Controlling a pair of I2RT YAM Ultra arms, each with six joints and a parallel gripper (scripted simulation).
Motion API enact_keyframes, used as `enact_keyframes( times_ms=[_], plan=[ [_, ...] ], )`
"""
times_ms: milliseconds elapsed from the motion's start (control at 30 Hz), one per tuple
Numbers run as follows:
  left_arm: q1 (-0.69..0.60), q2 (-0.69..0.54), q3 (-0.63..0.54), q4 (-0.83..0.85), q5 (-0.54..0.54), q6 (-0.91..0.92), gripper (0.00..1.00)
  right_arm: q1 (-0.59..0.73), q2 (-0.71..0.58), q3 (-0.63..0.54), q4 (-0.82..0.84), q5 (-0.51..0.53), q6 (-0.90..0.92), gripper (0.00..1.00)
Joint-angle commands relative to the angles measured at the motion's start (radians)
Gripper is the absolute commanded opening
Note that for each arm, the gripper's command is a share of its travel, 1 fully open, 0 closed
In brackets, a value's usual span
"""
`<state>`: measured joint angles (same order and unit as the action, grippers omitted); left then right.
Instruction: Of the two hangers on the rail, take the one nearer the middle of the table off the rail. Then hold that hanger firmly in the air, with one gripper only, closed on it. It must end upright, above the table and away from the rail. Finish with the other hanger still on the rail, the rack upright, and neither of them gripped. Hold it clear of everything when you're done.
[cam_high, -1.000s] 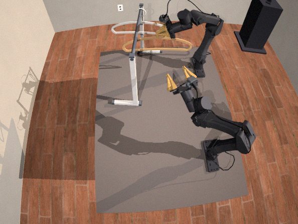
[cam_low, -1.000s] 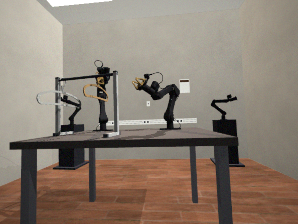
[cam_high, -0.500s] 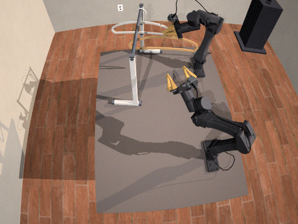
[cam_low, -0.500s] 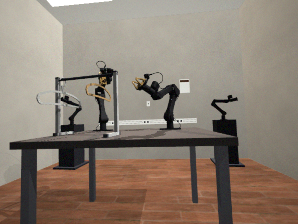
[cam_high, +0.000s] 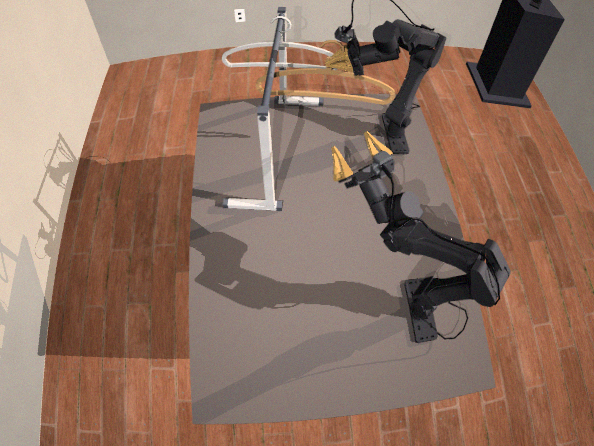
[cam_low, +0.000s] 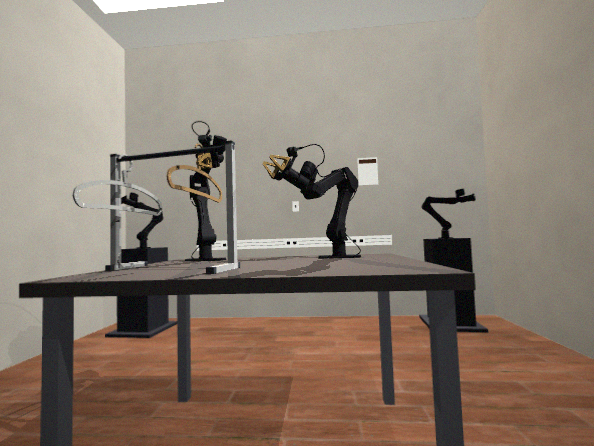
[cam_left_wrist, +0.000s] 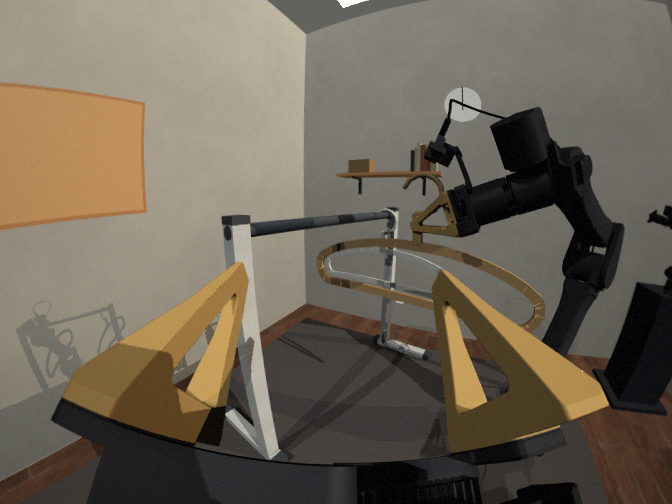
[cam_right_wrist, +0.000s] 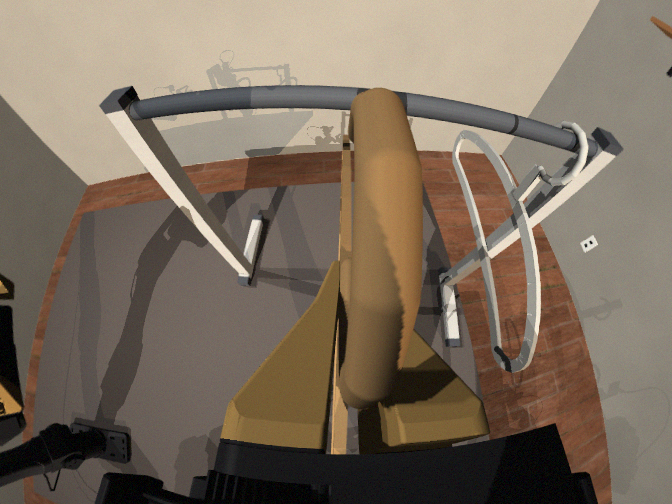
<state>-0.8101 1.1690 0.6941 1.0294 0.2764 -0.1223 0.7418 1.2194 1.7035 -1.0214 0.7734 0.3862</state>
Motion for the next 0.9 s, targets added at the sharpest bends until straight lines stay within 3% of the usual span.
enact_keyframes(
  times_ms=[0, 233, 867],
  plan=[
    [0.012, -0.031, 0.035, -0.083, 0.064, -0.023, 1.0, 0.007, -0.008, 0.0, 0.015, 0.032, 0.008, 0.0],
    [0.058, -0.112, 0.042, -0.227, 0.162, -0.045, 1.0, 0.007, -0.008, 0.0, 0.015, 0.032, 0.008, 0.0],
    [0.061, -0.114, 0.039, -0.225, 0.157, -0.035, 1.0, 0.001, -0.008, 0.007, 0.015, 0.024, 0.004, 0.0]
  ],
)
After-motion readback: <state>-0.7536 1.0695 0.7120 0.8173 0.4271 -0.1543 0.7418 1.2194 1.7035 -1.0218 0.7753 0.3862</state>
